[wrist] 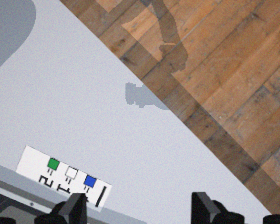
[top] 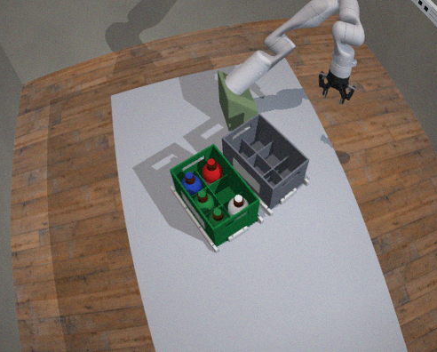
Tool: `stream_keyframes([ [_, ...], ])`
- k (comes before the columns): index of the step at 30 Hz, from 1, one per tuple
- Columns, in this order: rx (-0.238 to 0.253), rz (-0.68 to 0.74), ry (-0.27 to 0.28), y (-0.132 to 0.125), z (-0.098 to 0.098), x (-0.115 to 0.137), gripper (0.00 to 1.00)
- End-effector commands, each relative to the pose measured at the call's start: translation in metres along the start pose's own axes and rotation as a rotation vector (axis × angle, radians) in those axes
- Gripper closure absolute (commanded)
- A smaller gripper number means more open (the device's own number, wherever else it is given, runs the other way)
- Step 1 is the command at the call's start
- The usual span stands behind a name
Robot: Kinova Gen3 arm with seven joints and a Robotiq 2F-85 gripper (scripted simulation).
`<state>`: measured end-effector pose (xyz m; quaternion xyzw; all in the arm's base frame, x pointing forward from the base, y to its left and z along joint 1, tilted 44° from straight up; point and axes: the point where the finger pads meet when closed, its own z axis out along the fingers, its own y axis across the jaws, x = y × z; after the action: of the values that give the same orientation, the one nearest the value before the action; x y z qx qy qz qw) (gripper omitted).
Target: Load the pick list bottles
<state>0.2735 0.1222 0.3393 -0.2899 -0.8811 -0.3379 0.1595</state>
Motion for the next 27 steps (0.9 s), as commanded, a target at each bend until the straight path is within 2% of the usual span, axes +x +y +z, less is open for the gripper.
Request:
stream_keyframes([
  [1,0.000,0.133,-0.002,-0.014,0.010,-0.011,0.33],
  [4,0.000,0.166,-0.002,-0.017,0.013,-0.014,0.33],
  [12,0.000,0.433,-0.002,-0.045,0.032,-0.034,0.33],
  [27,0.000,0.440,-0.002,-0.091,0.065,-0.067,0.33],
])
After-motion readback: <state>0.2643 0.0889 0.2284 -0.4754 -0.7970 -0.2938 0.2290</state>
